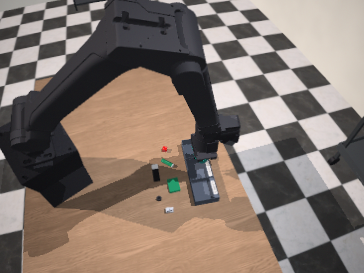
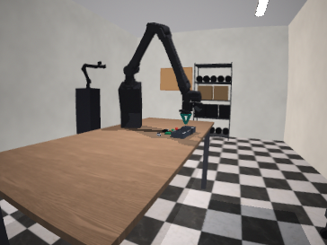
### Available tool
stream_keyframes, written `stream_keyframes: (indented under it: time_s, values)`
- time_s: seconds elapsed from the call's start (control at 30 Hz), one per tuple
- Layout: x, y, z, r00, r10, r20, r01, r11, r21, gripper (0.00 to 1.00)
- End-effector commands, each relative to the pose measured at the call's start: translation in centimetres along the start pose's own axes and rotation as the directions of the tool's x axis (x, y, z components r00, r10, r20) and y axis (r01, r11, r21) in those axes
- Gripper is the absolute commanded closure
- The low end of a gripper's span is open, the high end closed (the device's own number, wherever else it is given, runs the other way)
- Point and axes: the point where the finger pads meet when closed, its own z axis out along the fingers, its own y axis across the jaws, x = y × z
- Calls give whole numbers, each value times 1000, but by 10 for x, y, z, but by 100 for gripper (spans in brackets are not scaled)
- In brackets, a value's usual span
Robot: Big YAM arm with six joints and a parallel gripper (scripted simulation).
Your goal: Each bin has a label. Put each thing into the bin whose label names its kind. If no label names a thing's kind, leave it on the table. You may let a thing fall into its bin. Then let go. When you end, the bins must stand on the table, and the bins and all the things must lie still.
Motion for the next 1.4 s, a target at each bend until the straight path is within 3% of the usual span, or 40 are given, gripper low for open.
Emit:
stream_keyframes:
  time_s: [0.0,0.83,0.97,1.03,1.37]
  values:
    - [5,6,3,1000,-10,-4,10,1000,-1,92]
    - [8,8,4,1000,-10,-1,10,1000,-1,92]
    - [-2,32,0,1000,-8,10,8,1000,-2,92]
    - [-2,32,0,1000,-8,10,8,1000,-2,92]
    - [1,83,-1,1000,-10,8,10,1000,-2,92]
